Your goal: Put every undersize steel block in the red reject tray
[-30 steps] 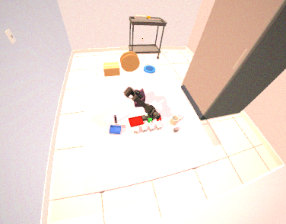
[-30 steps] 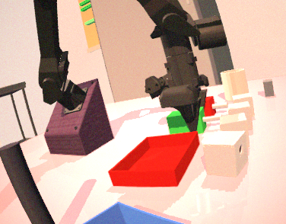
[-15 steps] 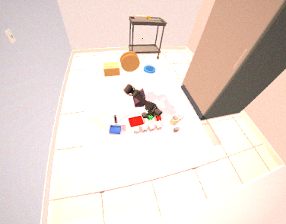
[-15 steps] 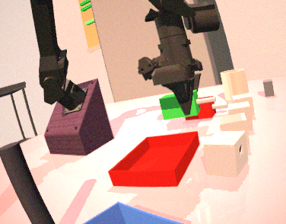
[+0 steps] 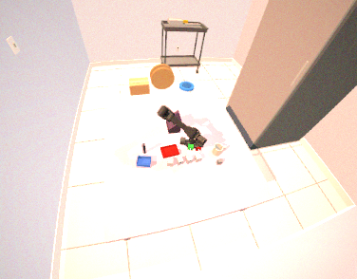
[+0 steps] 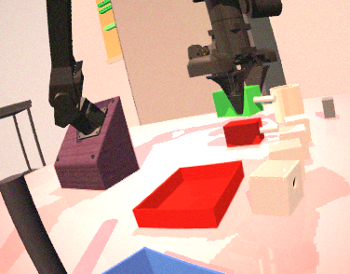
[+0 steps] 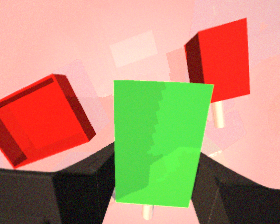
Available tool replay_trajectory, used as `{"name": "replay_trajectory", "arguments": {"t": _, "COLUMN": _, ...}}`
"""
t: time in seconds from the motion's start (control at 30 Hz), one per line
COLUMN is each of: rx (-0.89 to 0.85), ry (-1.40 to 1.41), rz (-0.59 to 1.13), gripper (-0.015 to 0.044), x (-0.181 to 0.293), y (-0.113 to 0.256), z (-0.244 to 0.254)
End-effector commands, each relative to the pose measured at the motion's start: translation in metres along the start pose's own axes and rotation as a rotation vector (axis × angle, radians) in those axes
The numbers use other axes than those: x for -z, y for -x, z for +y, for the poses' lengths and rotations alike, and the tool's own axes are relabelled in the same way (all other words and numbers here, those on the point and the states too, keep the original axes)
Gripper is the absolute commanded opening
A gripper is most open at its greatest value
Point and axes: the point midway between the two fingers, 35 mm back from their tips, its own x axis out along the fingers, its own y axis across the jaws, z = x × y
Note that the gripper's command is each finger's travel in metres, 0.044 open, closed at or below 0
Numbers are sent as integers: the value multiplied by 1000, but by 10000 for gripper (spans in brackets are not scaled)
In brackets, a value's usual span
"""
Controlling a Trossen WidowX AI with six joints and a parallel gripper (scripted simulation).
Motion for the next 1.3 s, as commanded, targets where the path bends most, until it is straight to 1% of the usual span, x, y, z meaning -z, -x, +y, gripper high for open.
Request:
{"name": "replay_trajectory", "arguments": {"t": 0.0, "rx": 23, "ry": -254, "rz": -13, "gripper": 0, "x": 16, "y": 6, "z": -16}}
{"name": "replay_trajectory", "arguments": {"t": 0.57, "rx": 53, "ry": -1518, "rz": -117, "gripper": 0, "x": 85, "y": 16, "z": -79}}
{"name": "replay_trajectory", "arguments": {"t": 1.0, "rx": -5, "ry": -2477, "rz": -242, "gripper": 0, "x": 125, "y": 14, "z": -115}}
{"name": "replay_trajectory", "arguments": {"t": 1.07, "rx": -16, "ry": -2574, "rz": -256, "gripper": 0, "x": 128, "y": 13, "z": -118}}
{"name": "replay_trajectory", "arguments": {"t": 1.27, "rx": -18, "ry": -2586, "rz": -258, "gripper": 0, "x": 129, "y": 13, "z": -119}}
